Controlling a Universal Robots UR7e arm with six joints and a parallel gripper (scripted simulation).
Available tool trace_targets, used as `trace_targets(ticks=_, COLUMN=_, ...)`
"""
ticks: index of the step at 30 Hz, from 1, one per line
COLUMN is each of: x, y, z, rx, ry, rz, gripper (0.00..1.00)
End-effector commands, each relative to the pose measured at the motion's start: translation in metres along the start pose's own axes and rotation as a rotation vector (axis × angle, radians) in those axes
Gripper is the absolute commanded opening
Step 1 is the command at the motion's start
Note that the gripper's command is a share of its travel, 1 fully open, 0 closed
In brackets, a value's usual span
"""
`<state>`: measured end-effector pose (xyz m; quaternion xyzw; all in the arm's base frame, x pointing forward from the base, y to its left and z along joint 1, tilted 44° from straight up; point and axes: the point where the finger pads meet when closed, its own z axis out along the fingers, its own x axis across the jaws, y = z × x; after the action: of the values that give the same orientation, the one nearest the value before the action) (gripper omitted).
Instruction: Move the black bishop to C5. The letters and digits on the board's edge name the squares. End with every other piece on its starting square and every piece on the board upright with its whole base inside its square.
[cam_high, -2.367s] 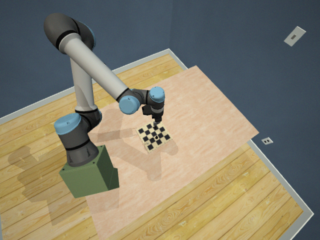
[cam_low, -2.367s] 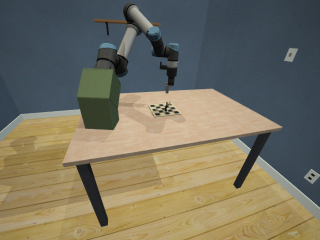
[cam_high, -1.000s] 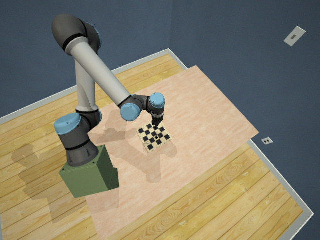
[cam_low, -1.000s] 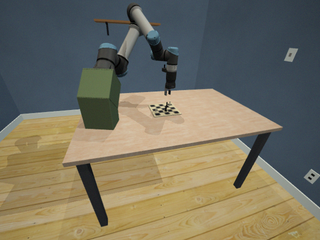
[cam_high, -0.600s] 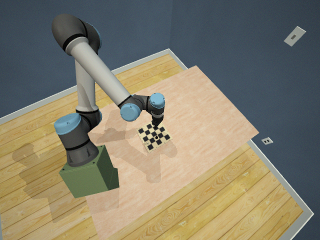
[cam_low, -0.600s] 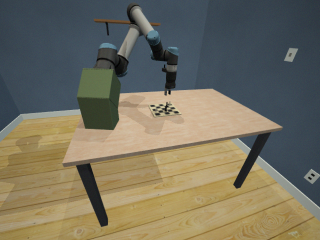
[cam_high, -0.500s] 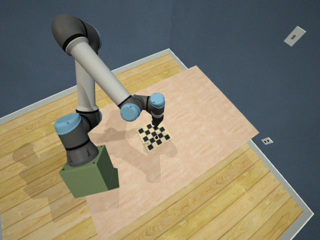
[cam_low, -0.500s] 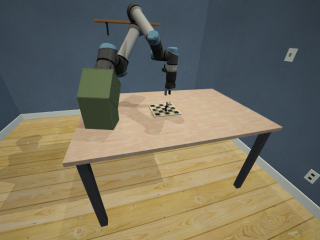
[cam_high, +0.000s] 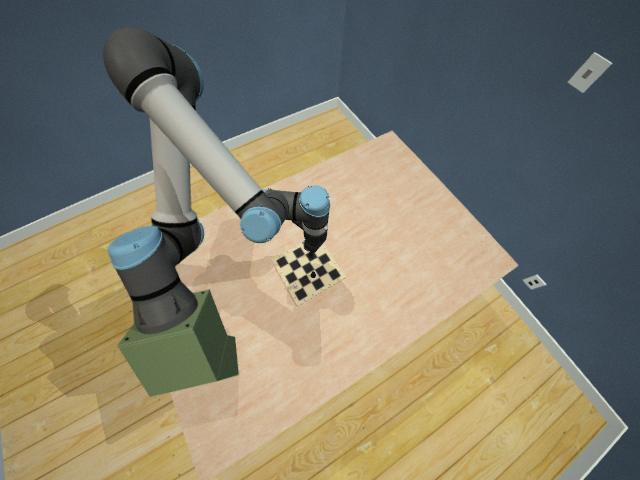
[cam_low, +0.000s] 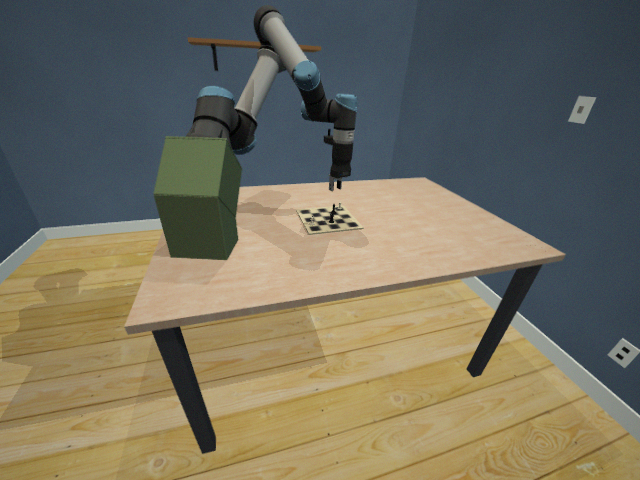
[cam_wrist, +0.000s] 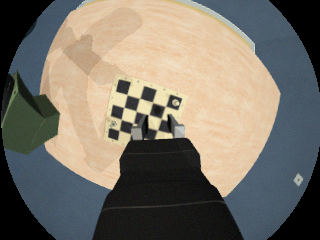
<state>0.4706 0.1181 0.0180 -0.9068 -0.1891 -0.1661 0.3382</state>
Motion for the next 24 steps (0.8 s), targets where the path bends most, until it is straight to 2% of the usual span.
trace_targets(ticks=1, x=0.0, y=0.0, z=0.0, rx=-0.001, ry=0.001, rz=0.0, gripper=0.73)
trace_targets(ticks=13, x=0.0, y=0.0, z=0.003, rx=-0.001, ry=0.001, rz=0.0, gripper=0.73)
trace_targets(ticks=24, x=0.001, y=0.0, z=0.016, rx=-0.001, ry=0.001, rz=0.0, gripper=0.73)
